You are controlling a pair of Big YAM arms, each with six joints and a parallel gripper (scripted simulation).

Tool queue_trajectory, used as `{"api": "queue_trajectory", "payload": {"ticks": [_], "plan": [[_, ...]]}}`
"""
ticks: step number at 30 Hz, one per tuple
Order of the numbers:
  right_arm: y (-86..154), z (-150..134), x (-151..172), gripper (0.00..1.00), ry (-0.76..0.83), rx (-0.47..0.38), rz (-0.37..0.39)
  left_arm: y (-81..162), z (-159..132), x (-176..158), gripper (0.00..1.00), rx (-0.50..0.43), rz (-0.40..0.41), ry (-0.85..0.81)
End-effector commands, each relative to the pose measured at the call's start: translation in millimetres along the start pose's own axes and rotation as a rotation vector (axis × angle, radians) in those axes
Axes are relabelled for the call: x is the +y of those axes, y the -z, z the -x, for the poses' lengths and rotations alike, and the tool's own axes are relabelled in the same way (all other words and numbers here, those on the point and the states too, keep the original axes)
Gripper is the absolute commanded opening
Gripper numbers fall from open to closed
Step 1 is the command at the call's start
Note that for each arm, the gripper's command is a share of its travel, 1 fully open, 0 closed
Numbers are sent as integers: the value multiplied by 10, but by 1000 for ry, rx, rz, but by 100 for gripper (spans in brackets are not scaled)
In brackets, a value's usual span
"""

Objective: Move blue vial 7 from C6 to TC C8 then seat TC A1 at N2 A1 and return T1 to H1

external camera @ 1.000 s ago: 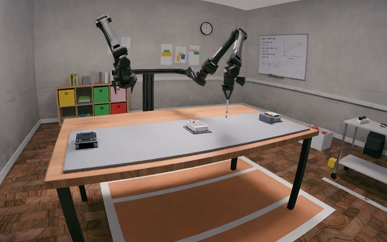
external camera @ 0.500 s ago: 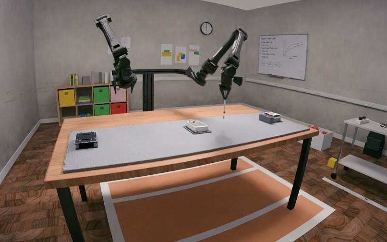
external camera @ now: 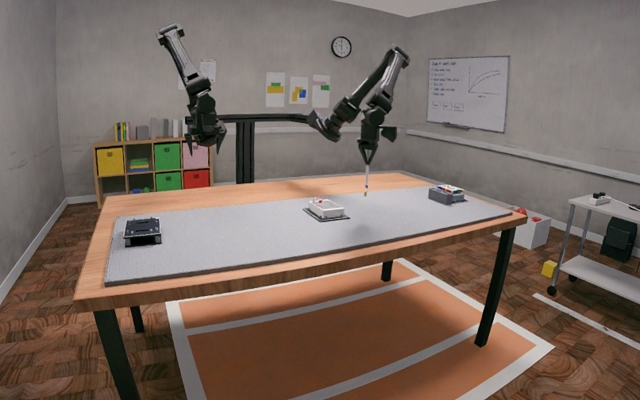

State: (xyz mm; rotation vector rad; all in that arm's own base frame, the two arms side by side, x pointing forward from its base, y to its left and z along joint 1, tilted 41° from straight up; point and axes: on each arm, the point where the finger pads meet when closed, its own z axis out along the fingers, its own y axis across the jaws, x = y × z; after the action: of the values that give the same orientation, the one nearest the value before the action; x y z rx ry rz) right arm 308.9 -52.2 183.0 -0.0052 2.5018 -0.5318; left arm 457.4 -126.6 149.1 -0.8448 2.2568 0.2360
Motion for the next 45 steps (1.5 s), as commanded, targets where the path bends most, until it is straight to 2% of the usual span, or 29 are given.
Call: {"api": "queue_trajectory", "payload": {"ticks": [1,45], "plan": [[52,102,-26,100,-14,-22,0,50,-52,-202,9,1,-12,0],[52,102,-26,100,-14,-22,0,77,-501,-680,9,0,-12,-1]]}}
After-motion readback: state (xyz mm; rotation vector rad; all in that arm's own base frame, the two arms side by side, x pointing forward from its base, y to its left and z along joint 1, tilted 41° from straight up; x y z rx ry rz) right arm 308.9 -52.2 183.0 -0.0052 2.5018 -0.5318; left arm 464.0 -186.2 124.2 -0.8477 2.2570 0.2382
